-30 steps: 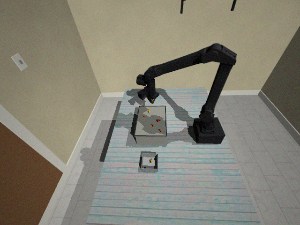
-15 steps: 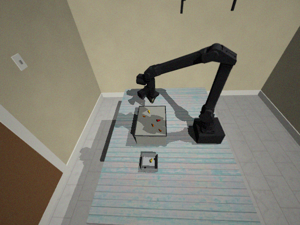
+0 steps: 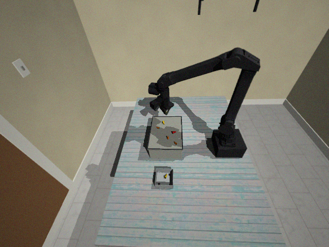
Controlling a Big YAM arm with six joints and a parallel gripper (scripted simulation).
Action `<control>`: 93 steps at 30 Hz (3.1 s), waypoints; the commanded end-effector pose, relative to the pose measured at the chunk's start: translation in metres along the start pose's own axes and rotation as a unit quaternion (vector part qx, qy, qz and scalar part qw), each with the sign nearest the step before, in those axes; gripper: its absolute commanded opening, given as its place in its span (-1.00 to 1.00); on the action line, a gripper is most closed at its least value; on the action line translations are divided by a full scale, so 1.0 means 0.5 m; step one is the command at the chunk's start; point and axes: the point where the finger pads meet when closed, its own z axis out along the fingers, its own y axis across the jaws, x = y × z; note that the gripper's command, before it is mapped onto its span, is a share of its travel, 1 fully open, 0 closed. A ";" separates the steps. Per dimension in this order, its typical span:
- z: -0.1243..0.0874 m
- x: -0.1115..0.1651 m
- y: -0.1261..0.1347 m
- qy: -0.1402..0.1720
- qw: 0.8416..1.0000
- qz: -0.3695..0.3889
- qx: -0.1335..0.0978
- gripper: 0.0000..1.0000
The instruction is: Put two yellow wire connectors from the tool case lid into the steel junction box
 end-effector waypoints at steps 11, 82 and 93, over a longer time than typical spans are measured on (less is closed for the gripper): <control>-0.017 -0.098 0.086 -0.007 1.000 0.003 0.013 -0.83; -0.034 -0.614 0.532 -0.017 1.000 0.004 0.004 -0.83; -0.020 -0.605 0.530 -0.016 1.000 0.003 0.004 -0.83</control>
